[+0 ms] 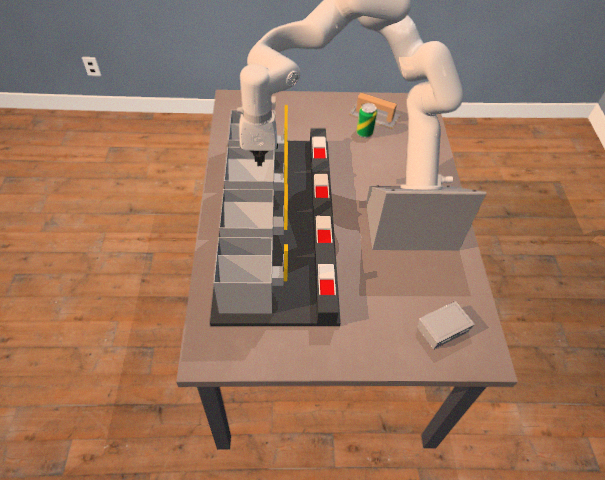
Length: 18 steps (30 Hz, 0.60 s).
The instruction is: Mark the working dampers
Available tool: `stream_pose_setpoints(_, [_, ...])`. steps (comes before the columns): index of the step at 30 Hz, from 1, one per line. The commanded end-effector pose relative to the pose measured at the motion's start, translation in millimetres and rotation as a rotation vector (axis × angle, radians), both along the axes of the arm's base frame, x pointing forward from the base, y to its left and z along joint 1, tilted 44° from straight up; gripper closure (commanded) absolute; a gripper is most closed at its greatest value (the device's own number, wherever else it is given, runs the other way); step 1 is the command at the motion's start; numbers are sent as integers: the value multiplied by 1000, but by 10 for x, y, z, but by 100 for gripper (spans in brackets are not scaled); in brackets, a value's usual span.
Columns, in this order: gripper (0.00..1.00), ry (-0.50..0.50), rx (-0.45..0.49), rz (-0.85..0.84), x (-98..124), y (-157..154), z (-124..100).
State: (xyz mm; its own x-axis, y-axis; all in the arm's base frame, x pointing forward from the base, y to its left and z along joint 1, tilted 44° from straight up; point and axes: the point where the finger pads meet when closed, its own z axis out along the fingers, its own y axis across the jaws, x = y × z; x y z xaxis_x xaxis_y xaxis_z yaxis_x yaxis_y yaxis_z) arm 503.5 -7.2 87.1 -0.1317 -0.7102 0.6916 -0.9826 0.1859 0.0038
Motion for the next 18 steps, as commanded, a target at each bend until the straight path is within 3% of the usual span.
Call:
stream_pose_setpoints(1, [100,-4,1,2,11,3,8])
stream_pose_setpoints(18, [100,-4,2,2,4,-42,-38])
